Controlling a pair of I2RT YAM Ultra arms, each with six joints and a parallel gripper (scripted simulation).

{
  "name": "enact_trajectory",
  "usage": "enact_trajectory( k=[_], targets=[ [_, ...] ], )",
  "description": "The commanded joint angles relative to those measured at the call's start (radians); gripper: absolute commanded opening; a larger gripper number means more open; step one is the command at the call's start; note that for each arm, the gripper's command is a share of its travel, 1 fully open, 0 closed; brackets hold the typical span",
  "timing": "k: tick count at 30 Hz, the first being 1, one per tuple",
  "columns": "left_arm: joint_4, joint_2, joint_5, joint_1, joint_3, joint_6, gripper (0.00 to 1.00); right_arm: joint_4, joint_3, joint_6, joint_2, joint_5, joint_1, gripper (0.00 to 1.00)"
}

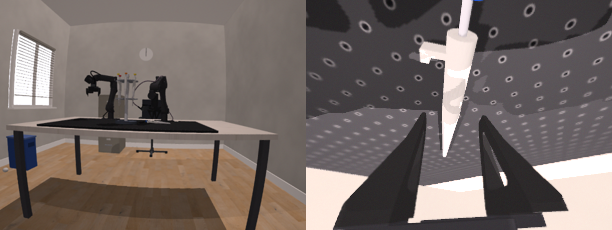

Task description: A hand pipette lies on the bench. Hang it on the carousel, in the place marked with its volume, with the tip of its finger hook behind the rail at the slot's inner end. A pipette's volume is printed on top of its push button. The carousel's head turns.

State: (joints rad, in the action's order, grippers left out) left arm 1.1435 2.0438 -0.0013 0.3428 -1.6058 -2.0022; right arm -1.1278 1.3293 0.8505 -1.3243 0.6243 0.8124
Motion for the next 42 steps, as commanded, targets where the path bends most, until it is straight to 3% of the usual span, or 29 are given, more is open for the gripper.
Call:
enact_trajectory(
  k=[1,11,24,36,37,42],
  targets=[
    [-0.029,-0.002,0.005,0.005,0.021,-0.001,0.54,0.024,0.013,0.007,0.007,0.023,0.010,1.00],
    [-0.068,-0.017,0.005,0.005,0.018,-0.001,0.54,0.024,0.013,0.007,0.007,0.023,0.010,1.00],
    [-0.129,0.037,0.005,0.005,0.096,-0.001,0.54,0.024,0.013,0.007,0.007,0.023,0.010,1.00],
    [-0.119,0.021,0.002,0.001,0.075,0.000,0.54,0.024,0.013,0.007,0.007,0.023,0.010,1.00],
    [-0.127,0.002,0.005,0.005,0.067,-0.001,0.12,0.024,0.013,0.007,0.007,0.023,0.010,1.00],
    [-0.119,0.021,0.002,0.001,0.075,0.000,0.12,0.024,0.013,0.007,0.007,0.023,0.010,1.00]
  ],
)
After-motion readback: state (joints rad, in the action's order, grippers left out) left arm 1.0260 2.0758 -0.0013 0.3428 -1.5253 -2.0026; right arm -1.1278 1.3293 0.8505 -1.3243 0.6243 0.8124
